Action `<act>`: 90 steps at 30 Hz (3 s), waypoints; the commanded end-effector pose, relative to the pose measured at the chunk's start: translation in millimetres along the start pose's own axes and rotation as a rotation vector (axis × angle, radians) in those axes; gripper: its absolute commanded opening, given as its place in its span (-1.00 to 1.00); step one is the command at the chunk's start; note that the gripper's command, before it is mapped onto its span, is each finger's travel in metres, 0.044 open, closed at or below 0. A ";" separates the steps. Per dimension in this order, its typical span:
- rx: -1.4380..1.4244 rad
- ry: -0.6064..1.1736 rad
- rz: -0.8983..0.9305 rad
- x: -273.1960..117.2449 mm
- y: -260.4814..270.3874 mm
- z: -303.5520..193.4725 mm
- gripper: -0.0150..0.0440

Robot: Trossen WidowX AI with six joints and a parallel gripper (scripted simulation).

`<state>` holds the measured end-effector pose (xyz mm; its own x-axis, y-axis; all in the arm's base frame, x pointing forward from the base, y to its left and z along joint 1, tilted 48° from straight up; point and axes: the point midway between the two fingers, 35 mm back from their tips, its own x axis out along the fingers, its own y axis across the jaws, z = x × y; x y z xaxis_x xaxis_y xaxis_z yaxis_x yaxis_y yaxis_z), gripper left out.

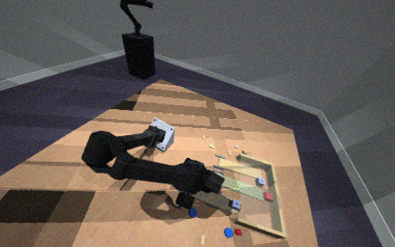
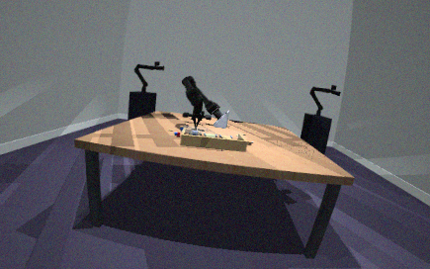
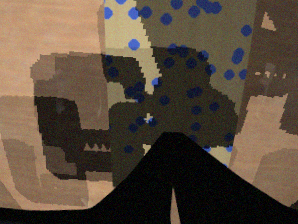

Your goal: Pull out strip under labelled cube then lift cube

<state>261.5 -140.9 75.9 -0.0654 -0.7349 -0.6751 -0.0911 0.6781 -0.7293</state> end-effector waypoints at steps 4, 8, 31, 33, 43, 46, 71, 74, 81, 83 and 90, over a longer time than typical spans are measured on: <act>-0.005 0.018 -0.002 4.2 -0.2 -14.4 -0.49; -0.005 0.018 -0.002 4.1 -0.4 -20.4 -0.49; -0.006 0.019 -0.002 3.7 -1.3 -54.0 -0.49; 0.000 0.000 -0.001 -2.7 -2.1 -46.5 -0.49; 0.011 0.019 0.000 -40.1 -2.1 -33.7 -0.22; 0.027 0.018 0.000 -40.6 -2.8 -19.5 0.04; 0.031 0.015 0.000 -47.8 -1.2 80.2 1.00; 0.032 0.014 0.000 -48.9 -0.9 91.9 1.00; 0.033 0.013 0.001 -51.9 -0.4 120.4 1.00; 0.033 0.013 0.001 -52.9 -0.2 128.3 1.00; 0.034 0.012 0.001 -56.8 0.8 154.4 1.00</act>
<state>409.5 -99.5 96.4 -0.0795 -0.7369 -0.6714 -0.0601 0.6758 -0.7346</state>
